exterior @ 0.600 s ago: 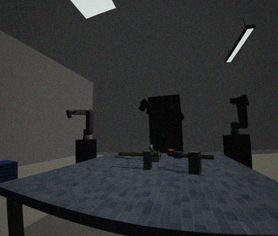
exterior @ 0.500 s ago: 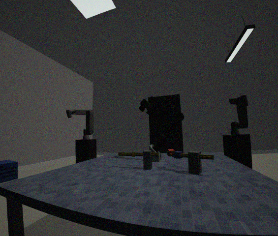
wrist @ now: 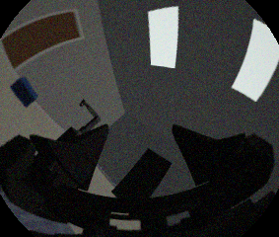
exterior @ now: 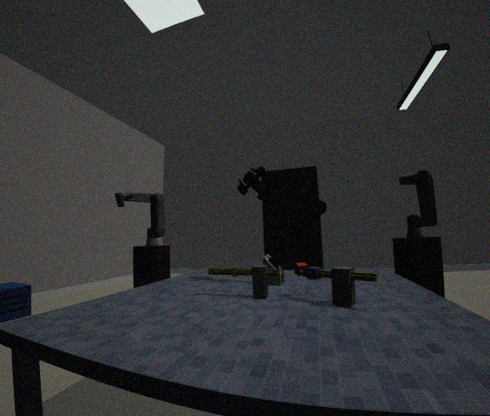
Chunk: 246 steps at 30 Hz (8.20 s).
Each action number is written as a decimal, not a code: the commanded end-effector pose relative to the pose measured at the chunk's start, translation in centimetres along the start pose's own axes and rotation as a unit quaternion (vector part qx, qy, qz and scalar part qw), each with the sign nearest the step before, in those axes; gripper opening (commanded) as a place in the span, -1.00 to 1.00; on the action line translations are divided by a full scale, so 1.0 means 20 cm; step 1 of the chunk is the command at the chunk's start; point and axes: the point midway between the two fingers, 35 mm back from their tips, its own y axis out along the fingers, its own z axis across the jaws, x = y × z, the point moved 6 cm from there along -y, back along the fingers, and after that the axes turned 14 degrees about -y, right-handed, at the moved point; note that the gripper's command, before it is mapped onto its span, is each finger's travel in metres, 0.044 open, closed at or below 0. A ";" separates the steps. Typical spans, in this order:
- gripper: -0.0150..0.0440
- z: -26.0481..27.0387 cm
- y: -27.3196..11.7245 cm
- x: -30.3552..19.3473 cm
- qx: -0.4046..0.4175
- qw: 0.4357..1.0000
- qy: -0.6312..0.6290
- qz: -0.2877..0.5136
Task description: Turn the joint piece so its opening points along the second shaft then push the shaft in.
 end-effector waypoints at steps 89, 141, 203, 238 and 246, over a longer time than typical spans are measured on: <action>1.00 0.05 -2.24 0.15 0.767 0.636 -0.009 0.081; 1.00 0.29 -2.27 0.20 0.417 0.404 0.295 0.759; 0.91 0.34 -2.64 0.34 0.400 0.393 0.300 0.772; 0.12 0.34 -2.64 0.34 0.400 0.393 0.300 0.772; 0.12 0.34 -2.64 0.34 0.400 0.393 0.300 0.772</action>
